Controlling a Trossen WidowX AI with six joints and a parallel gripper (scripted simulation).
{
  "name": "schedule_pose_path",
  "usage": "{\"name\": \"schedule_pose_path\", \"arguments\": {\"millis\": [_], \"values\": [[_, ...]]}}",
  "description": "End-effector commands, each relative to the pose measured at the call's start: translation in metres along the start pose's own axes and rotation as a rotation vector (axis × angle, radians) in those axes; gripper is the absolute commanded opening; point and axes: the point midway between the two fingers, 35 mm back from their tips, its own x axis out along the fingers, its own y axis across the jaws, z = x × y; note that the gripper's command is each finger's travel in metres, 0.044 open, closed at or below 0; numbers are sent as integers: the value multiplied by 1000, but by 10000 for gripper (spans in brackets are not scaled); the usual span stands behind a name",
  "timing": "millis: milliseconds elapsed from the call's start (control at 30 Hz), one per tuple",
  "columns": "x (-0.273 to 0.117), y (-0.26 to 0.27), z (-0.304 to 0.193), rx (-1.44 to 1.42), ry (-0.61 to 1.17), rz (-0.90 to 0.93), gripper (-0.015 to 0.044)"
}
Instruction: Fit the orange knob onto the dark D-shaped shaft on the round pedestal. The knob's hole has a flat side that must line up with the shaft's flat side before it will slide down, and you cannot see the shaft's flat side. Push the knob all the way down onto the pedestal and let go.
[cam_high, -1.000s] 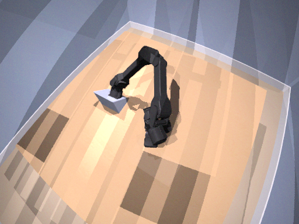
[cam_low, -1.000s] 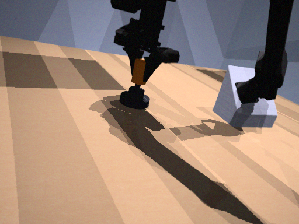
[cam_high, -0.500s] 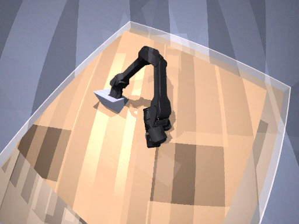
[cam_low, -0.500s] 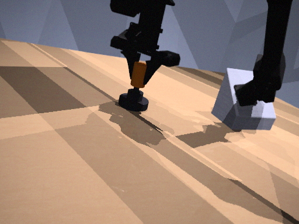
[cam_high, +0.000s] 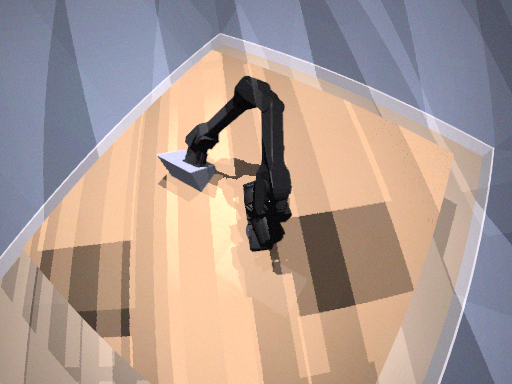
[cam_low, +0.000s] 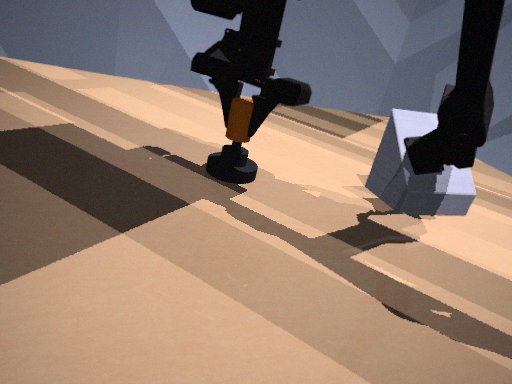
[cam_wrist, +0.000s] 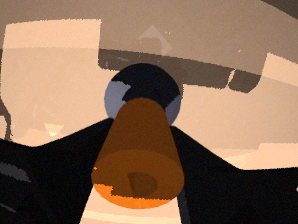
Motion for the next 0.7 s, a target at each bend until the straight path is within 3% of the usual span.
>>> {"name": "schedule_pose_path", "arguments": {"millis": [0, 667], "values": [[1, 0, -1, -2, 0, 1, 0], [2, 1, 1, -2, -1, 1, 0]]}}
